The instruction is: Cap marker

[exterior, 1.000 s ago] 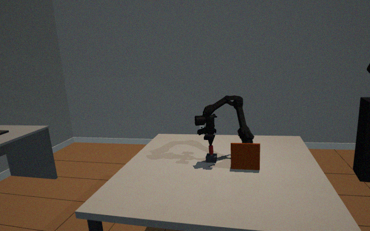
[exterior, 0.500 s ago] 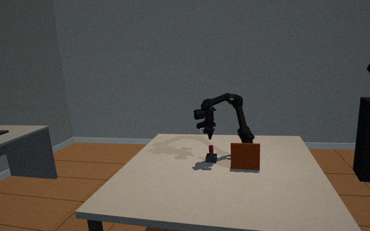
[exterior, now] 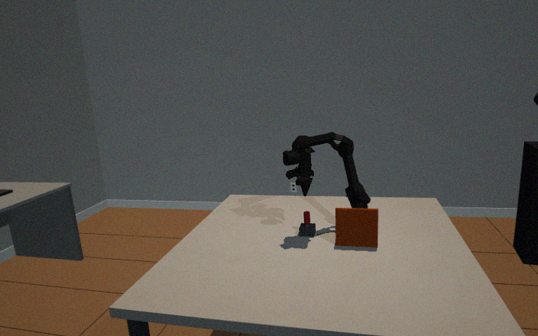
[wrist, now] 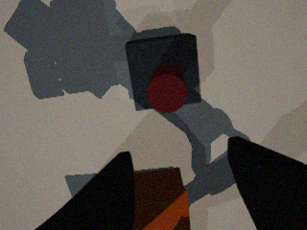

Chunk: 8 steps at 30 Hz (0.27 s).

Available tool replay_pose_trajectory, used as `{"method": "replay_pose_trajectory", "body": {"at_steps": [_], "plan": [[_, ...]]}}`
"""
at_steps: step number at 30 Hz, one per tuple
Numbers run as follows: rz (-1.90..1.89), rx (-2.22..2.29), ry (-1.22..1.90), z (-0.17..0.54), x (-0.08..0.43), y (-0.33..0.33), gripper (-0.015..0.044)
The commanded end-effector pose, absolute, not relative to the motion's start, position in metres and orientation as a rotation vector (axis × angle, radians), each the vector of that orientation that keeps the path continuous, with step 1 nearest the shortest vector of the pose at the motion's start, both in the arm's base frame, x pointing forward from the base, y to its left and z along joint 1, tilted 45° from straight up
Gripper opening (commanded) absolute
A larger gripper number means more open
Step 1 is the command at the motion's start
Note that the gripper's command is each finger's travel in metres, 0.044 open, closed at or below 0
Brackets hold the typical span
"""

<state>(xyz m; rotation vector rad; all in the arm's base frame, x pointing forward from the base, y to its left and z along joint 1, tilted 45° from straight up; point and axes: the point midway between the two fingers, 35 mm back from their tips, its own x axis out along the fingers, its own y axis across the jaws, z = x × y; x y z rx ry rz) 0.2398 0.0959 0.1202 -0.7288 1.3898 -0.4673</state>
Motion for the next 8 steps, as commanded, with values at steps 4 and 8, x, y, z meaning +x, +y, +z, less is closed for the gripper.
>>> {"method": "replay_pose_trajectory", "body": {"at_steps": [4, 8], "plan": [[-0.469, -0.721, 1.392, 0.1205, 0.2393, 0.0968, 0.0368], [-0.469, -0.721, 1.392, 0.1205, 0.2393, 0.0968, 0.0440]]}}
